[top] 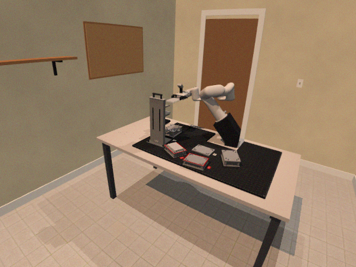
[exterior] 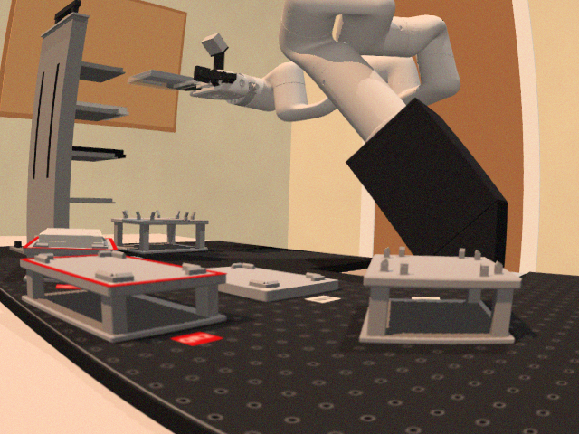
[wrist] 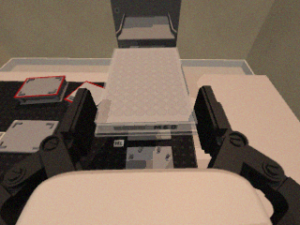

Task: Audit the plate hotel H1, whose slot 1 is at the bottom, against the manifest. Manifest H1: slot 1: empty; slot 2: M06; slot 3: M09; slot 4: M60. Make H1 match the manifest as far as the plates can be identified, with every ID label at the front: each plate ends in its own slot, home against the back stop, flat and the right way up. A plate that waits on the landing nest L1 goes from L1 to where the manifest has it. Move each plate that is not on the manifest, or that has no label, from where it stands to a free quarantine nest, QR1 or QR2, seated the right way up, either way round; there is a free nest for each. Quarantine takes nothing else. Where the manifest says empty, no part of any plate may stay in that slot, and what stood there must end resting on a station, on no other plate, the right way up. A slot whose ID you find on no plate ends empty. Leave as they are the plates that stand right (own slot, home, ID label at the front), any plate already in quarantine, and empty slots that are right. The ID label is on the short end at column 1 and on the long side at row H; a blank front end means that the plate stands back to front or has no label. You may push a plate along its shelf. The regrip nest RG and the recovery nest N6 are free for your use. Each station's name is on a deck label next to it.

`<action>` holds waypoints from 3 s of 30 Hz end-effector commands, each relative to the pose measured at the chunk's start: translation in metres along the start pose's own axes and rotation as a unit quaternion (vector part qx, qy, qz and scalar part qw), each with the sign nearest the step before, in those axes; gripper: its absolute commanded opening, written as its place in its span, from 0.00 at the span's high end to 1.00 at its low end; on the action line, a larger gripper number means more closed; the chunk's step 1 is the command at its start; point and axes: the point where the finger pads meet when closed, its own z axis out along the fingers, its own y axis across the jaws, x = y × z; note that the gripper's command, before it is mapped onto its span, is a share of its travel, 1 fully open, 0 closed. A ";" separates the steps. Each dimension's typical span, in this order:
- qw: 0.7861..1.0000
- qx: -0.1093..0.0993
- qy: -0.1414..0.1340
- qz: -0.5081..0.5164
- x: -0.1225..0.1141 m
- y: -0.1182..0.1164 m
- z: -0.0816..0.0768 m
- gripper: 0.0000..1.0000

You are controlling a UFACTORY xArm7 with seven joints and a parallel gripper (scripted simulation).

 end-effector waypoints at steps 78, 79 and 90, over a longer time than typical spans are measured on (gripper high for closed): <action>1.000 0.000 -0.001 -0.001 0.000 0.000 0.093 1.00; 1.000 0.000 -0.001 -0.001 0.000 0.000 0.094 1.00; 1.000 0.000 -0.001 -0.001 0.000 0.000 0.106 1.00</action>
